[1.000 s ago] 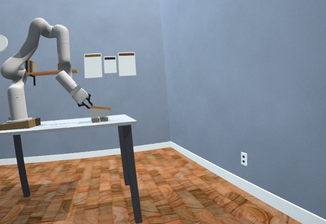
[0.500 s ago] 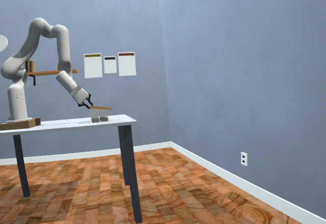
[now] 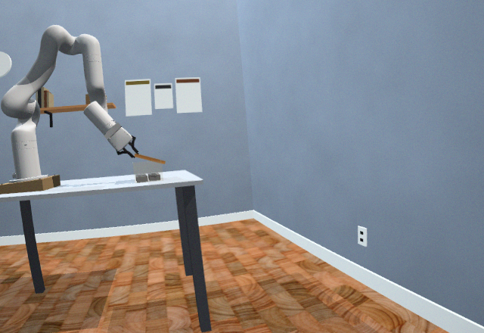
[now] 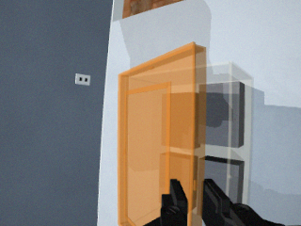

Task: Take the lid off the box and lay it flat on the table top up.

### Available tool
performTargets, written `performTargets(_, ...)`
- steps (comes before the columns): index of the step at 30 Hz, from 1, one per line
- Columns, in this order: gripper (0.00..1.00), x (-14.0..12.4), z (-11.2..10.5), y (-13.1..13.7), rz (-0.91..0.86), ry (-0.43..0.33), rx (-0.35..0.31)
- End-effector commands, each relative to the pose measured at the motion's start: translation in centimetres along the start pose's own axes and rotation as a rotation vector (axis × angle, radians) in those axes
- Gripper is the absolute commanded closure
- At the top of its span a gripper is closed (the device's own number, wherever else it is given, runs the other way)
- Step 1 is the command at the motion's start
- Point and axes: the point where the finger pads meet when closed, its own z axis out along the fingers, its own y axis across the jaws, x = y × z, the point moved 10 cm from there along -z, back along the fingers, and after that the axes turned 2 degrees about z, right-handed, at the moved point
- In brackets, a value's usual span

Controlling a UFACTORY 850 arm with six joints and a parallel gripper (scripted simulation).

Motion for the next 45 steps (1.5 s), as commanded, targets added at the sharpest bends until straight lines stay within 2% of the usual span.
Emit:
performTargets(1,1.0,0.0,-0.2,-0.3,0.0,0.0,0.001)
performTargets(45,1.0,-0.2,-2.3,-6.0,0.0,0.0,0.001)
